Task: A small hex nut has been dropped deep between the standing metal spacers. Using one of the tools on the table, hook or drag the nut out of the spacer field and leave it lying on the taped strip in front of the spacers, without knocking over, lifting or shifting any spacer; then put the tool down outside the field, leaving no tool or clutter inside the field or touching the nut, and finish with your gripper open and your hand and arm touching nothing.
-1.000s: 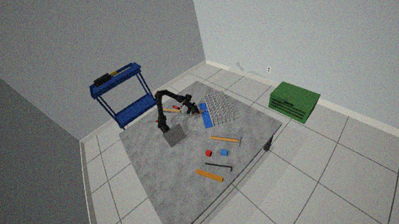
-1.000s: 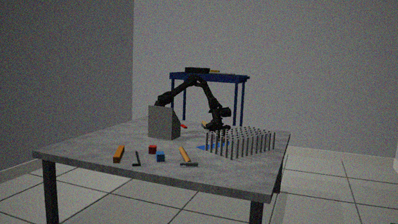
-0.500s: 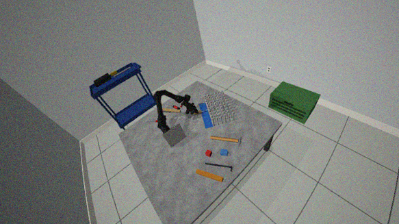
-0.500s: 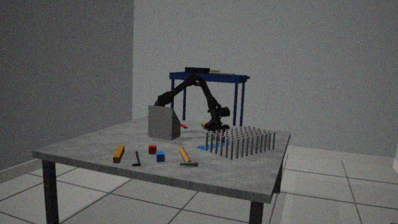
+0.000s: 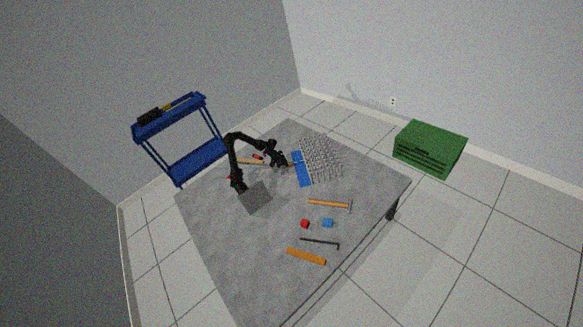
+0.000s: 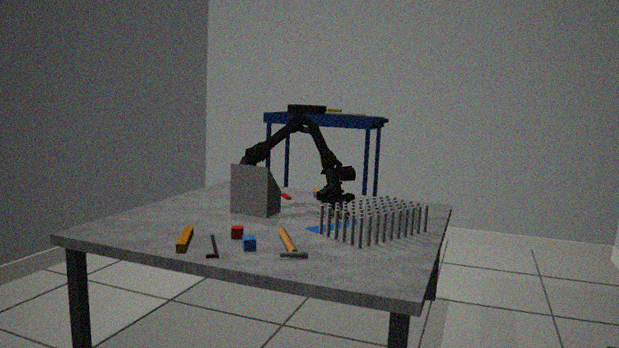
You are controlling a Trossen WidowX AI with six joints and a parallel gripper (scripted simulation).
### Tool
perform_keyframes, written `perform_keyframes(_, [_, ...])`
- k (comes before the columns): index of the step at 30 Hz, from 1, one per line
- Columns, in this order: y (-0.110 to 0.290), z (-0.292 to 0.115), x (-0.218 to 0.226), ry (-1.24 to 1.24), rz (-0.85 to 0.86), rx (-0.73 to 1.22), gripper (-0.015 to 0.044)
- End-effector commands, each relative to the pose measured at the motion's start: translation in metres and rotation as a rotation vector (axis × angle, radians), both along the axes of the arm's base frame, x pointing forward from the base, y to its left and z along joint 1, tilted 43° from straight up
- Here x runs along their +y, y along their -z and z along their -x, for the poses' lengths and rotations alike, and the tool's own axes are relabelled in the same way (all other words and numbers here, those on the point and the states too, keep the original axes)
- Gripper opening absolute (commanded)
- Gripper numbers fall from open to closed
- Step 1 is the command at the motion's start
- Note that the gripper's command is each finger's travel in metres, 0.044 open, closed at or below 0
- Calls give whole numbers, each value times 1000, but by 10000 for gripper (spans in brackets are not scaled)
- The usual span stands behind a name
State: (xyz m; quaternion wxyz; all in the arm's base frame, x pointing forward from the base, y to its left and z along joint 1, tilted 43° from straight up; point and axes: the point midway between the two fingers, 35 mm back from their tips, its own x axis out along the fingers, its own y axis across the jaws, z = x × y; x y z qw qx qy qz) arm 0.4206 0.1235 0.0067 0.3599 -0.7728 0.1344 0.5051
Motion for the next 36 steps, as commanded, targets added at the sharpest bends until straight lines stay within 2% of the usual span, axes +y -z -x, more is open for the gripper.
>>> perform_keyframes(1, [-1,4,2,4,-1,1,0])
perform_keyframes(36, [-10,29,17,5,-5,3,0])
